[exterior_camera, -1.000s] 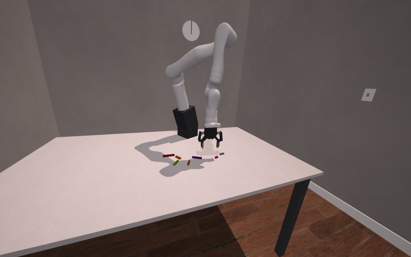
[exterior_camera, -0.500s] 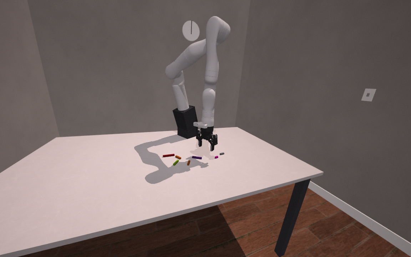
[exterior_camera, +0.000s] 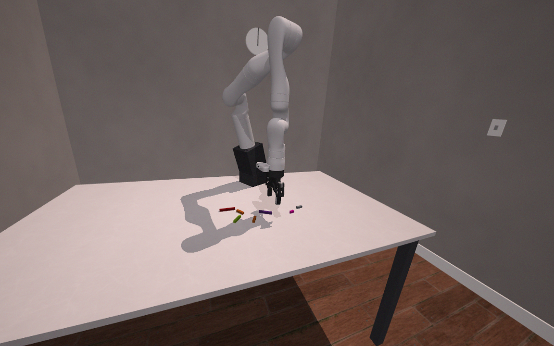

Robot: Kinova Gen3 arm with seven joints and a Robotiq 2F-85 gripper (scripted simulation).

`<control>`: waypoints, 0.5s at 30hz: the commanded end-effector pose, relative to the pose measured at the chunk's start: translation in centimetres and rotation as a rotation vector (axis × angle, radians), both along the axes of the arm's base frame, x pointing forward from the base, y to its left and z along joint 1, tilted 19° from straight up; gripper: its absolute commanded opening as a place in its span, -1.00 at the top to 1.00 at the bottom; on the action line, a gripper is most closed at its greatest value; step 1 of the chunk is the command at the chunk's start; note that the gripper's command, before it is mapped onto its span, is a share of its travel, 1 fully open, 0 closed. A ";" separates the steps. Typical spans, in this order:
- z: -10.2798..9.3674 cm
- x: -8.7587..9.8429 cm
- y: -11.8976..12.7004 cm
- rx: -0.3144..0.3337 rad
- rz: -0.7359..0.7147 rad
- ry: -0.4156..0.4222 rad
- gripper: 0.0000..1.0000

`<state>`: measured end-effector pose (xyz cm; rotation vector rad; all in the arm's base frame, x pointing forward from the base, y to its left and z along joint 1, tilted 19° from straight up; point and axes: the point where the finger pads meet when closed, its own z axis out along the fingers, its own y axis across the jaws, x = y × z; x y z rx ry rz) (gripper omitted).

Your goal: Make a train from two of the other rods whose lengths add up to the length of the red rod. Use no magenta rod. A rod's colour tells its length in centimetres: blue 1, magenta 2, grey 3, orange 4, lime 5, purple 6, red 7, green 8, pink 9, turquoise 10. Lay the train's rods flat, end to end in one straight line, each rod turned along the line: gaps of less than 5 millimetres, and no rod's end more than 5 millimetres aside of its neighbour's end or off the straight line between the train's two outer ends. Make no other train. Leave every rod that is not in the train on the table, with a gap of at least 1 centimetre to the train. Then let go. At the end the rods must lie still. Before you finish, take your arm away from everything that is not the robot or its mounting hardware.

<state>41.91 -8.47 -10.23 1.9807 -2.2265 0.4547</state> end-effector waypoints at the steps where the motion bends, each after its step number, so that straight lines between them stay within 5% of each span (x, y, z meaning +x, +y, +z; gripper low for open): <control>1: 0.3 0.1 -0.4 0.006 -0.032 -0.011 -1.00; 15: 0.3 0.1 -0.4 0.009 -0.053 -0.016 -1.00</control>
